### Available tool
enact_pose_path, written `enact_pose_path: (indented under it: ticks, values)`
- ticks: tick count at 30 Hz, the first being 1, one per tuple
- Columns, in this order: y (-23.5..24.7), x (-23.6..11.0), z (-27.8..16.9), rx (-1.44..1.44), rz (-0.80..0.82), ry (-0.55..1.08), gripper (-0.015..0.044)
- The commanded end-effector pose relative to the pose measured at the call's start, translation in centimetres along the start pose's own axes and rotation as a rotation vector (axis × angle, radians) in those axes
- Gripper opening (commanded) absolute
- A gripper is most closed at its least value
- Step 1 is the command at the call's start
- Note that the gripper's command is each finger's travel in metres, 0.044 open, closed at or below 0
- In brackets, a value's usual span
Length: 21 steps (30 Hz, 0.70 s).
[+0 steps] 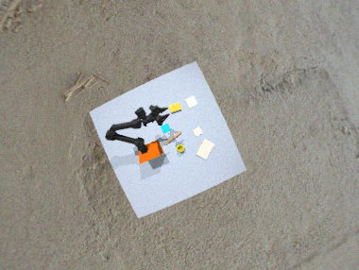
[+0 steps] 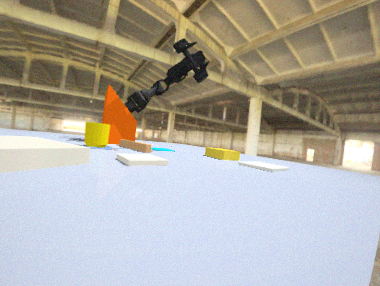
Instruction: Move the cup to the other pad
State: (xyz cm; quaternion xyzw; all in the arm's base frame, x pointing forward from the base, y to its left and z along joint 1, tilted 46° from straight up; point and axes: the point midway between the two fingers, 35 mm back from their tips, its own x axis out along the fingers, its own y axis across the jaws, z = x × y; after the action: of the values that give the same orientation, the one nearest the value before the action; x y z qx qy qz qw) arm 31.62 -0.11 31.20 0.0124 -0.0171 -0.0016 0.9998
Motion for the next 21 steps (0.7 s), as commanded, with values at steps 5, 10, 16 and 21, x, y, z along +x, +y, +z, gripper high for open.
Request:
enact_pose_path:
  ticks: [5, 10, 16, 21]
  values:
    - [-0.5, 2.9, -5.3, -0.182, 0.048, 0.234, 0.0269]
    - [-1.8, 5.0, -13.0, -0.39, 0.187, 0.535, 0.0167]
    - [-3.8, 4.4, -21.5, -0.481, 0.383, 0.841, 0.0167]
    - [-4.6, 2.6, -27.8, -0.5, 0.646, 1.02, 0.0167]
